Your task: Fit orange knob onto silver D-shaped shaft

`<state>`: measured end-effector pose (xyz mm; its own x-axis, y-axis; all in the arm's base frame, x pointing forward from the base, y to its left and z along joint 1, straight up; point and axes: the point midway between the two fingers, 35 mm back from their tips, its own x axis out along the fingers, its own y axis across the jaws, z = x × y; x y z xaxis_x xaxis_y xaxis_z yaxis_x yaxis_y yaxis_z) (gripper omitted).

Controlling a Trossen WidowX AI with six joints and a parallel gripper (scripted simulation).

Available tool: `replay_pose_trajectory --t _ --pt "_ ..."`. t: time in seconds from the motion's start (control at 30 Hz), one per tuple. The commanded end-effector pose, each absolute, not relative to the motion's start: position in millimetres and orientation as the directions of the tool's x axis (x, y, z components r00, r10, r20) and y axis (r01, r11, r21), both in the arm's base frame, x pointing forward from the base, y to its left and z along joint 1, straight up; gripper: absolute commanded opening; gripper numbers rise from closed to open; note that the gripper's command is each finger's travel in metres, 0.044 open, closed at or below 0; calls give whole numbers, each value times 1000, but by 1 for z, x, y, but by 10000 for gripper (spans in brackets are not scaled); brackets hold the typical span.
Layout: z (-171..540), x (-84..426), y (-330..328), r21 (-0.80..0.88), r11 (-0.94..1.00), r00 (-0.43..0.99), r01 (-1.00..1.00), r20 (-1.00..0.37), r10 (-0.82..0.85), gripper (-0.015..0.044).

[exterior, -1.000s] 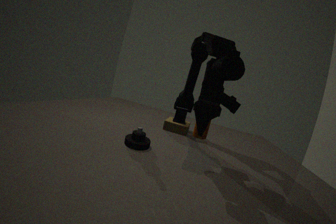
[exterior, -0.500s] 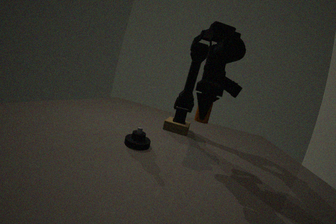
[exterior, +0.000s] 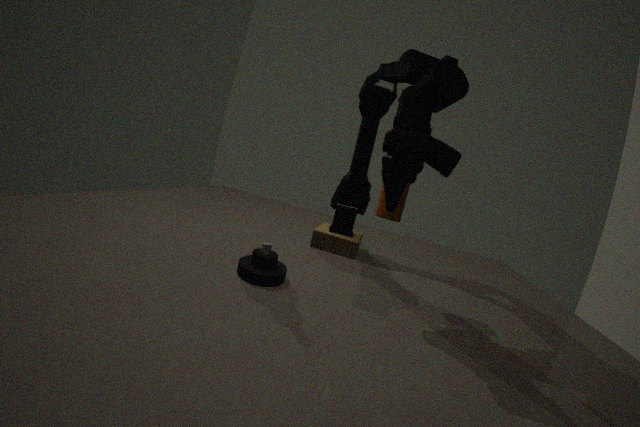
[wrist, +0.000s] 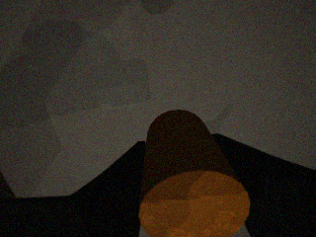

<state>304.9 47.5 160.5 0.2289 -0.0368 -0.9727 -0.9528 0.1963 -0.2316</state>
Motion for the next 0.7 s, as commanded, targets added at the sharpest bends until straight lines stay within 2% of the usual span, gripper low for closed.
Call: replay_pose_trajectory --t 0.0,0.67 --pt "171 301 49 -305 196 302 -932 -952 -50 0" --pt "206 275 57 -636 155 623 -756 -772 -125 0"
